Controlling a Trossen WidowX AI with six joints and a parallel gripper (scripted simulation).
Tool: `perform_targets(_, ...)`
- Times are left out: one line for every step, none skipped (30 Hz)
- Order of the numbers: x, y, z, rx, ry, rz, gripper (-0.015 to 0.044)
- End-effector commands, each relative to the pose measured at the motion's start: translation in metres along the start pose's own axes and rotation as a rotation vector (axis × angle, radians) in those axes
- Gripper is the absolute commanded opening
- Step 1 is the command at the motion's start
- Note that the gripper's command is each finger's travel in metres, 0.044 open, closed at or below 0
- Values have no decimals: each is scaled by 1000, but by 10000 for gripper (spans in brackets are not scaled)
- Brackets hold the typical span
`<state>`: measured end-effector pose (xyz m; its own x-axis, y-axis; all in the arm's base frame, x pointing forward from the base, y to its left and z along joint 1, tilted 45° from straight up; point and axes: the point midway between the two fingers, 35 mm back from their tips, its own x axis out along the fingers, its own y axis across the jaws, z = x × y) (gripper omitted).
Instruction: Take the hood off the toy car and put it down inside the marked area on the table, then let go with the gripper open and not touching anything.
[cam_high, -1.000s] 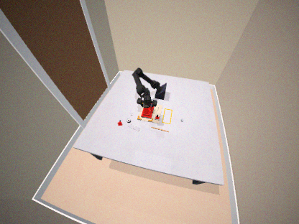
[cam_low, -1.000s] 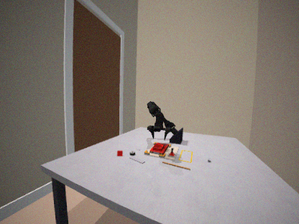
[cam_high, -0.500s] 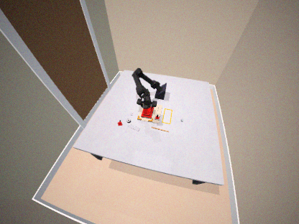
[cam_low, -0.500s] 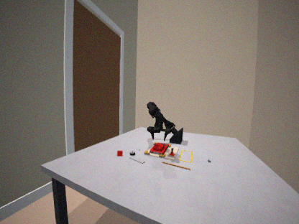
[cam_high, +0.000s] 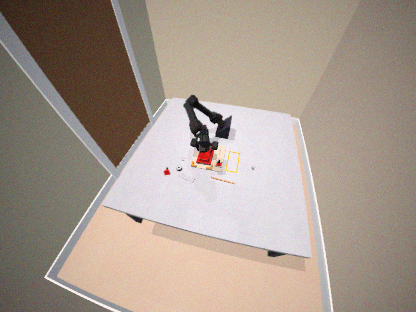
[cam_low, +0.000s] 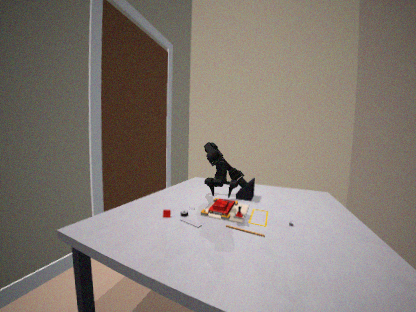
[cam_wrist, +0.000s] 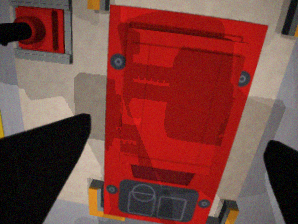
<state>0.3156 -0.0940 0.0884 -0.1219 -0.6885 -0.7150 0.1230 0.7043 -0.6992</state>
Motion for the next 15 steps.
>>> perform_targets(2, 0, 0, -4, -1, -4, 440)
perform_targets(3, 0, 0, -4, -1, -4, 440)
perform_targets(4, 0, 0, -4, -1, -4, 440)
perform_targets(4, 0, 0, -4, -1, -4, 440)
perform_targets(5, 0, 0, -4, -1, -4, 440)
perform_targets(5, 0, 0, -4, -1, -4, 440)
perform_targets(6, 0, 0, -4, -1, -4, 440)
perform_targets(6, 0, -1, -4, -1, -4, 440)
perform_targets(7, 0, -1, -4, -1, -4, 440)
perform_targets(8, 0, -1, -4, -1, -4, 440)
perform_targets(8, 0, -1, -4, -1, -4, 440)
perform_targets(9, 0, -1, -4, -1, -4, 440)
perform_targets(9, 0, -1, -4, -1, -4, 440)
perform_targets(10, 0, -1, -4, -1, -4, 440)
perform_targets(11, 0, -1, -4, -1, -4, 440)
